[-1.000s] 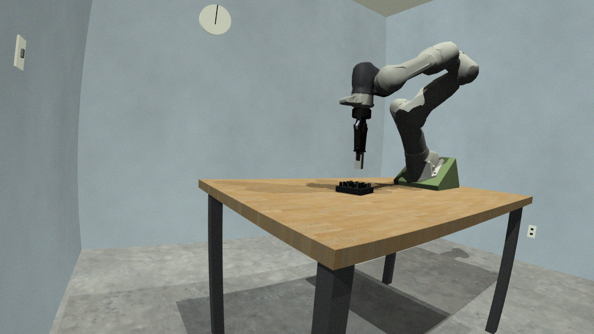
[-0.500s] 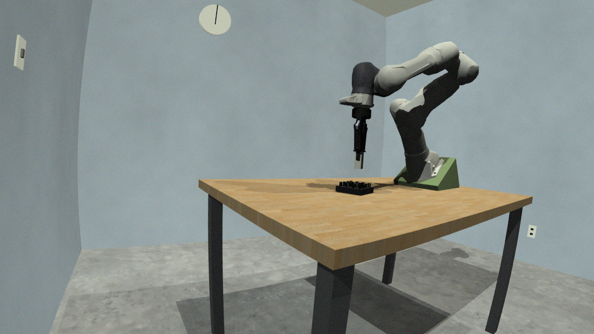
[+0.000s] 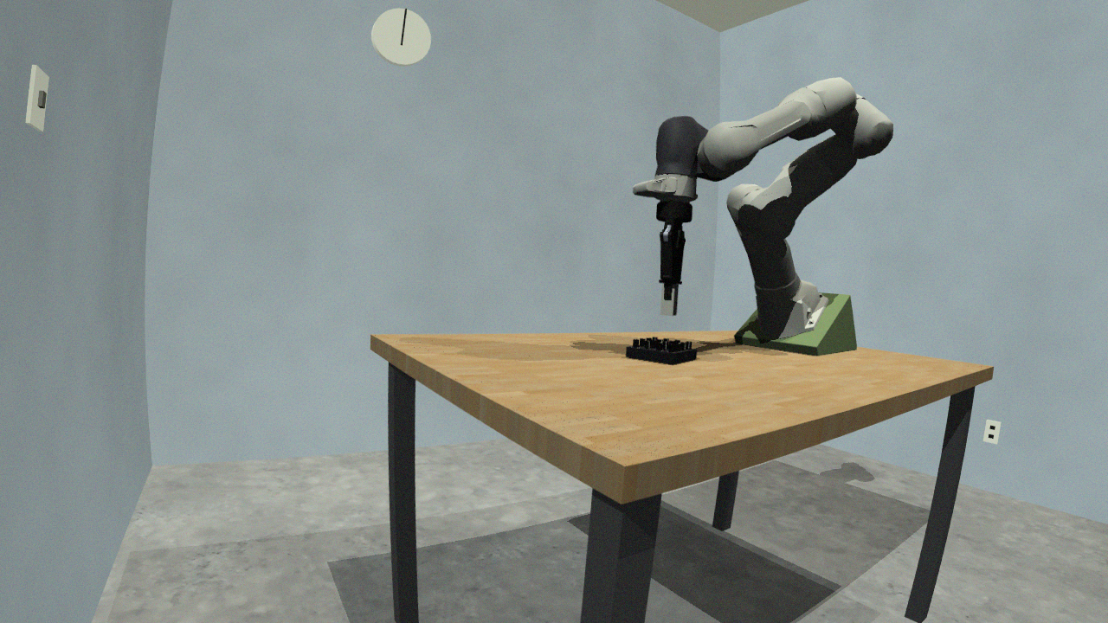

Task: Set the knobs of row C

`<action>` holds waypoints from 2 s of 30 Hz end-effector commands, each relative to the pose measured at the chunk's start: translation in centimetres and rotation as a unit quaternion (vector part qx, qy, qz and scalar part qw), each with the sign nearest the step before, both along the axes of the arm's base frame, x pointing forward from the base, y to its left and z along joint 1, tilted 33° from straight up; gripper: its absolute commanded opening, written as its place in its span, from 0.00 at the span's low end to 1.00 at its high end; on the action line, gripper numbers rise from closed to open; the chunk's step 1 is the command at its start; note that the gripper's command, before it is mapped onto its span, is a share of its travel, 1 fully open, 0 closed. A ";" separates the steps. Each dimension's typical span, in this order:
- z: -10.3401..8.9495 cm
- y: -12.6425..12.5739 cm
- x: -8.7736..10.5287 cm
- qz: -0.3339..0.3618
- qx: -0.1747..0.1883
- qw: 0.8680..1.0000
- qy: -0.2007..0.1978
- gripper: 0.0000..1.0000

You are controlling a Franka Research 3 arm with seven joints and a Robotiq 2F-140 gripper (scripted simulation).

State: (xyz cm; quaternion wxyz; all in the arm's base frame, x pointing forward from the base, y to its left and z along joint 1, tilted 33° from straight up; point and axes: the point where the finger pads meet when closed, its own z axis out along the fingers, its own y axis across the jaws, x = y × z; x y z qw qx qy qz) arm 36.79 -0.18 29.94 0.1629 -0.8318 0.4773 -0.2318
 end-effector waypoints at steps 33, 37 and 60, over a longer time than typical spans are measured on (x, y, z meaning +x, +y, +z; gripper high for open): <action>-2.9 0.0 1.9 0.002 -0.001 1.000 0.000 0.12; -3.2 0.0 2.0 0.002 -0.001 1.000 0.000 0.12; -3.7 0.0 2.4 0.001 -0.001 1.000 0.000 0.12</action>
